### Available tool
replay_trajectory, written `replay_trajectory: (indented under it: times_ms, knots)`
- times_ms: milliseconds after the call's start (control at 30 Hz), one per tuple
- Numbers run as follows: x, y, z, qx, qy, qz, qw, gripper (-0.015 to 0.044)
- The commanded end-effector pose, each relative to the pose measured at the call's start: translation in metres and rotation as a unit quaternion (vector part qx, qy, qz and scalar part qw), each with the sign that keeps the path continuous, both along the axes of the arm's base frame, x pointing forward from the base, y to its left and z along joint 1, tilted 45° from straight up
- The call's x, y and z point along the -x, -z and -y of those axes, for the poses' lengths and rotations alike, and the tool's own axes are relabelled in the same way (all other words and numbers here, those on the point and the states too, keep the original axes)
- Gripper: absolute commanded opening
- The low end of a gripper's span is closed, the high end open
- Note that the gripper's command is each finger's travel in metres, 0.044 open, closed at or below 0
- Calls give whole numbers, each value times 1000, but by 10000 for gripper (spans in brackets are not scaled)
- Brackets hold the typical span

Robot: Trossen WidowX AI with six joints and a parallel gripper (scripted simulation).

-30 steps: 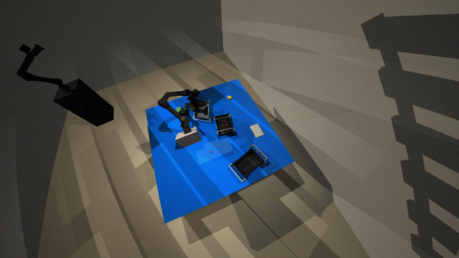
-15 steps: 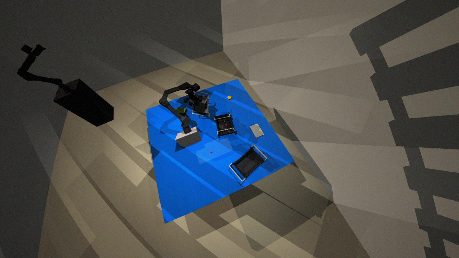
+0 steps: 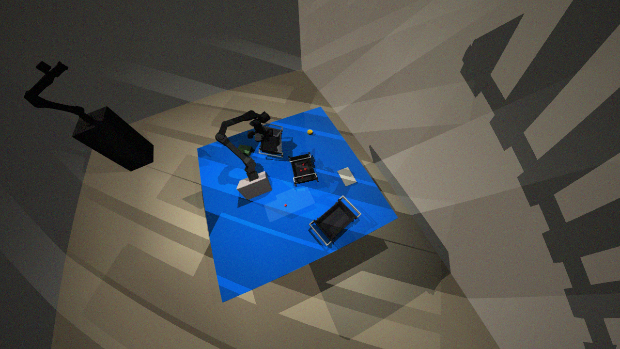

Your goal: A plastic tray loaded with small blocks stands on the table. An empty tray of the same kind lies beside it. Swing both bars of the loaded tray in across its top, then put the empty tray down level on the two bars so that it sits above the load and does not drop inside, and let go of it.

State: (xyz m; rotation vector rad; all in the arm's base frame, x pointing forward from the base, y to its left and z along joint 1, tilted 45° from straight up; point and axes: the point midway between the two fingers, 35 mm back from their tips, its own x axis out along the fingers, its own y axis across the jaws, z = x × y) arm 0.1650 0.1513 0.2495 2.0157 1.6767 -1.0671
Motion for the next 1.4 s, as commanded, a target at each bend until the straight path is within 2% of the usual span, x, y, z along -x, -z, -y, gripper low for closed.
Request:
replay_trajectory:
  times_ms: [0,367,1367]
  knots:
    - [-2,-4,1,-2,1,7,1000,0]
    - [-4,-3,1,0,1,8,1000,0]
    - [-96,49,52,32,-14,25,999,0]
